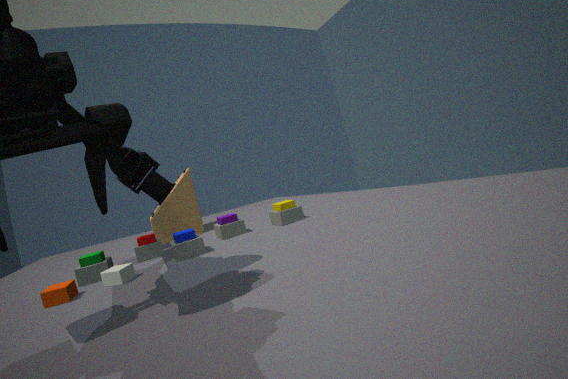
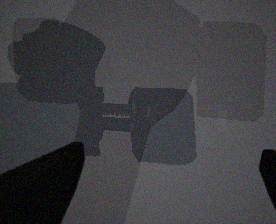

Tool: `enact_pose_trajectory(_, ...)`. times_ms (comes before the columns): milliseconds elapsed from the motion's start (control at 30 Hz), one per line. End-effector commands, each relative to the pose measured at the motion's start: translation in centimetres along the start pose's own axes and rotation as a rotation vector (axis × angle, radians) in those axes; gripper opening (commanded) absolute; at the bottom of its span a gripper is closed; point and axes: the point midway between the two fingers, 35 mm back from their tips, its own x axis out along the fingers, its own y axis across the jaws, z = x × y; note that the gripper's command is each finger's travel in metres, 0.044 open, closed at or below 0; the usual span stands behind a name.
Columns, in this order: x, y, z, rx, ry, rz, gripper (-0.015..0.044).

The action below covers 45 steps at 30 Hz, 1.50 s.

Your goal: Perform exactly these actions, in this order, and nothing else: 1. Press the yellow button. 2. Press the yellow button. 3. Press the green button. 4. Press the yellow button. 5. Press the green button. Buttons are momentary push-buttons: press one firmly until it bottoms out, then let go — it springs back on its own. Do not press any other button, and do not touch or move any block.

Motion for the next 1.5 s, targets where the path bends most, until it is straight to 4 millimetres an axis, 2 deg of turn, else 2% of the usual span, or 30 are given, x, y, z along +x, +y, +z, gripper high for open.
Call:
enact_pose_trajectory(0, 0.4, 7.0, 1.6, 0.039, 0.037, 0.056, 0.0400)
enact_pose_trajectory(167, 0.2, 14.8, 2.2, 0.097, 0.088, 0.080, 0.0400)
enact_pose_trajectory(333, -0.2, 22.3, 1.2, 0.155, 0.146, 0.066, 0.0400)
enact_pose_trajectory(533, -0.8, 30.1, -1.7, 0.227, 0.201, -0.004, 0.0400)
enact_pose_trajectory(733, -1.1, 36.2, -6.0, 0.305, 0.218, -0.117, 0.0400)
enact_pose_trajectory(833, -1.2, 37.1, -6.9, 0.320, 0.216, -0.142, 0.0400)
enact_pose_trajectory(1033, -1.2, 37.1, -6.9, 0.320, 0.216, -0.142, 0.0400)
enact_pose_trajectory(1100, 0.2, 37.0, -7.1, 0.321, 0.216, -0.142, 0.0348)
enact_pose_trajectory(1167, 3.5, 36.6, -7.9, 0.321, 0.215, -0.144, 0.0295)
enact_pose_trajectory(1200, 4.5, 36.5, -8.2, 0.321, 0.215, -0.144, 0.0269)
enact_pose_trajectory(1467, 4.8, 36.4, -8.4, 0.321, 0.215, -0.145, 0.0059)
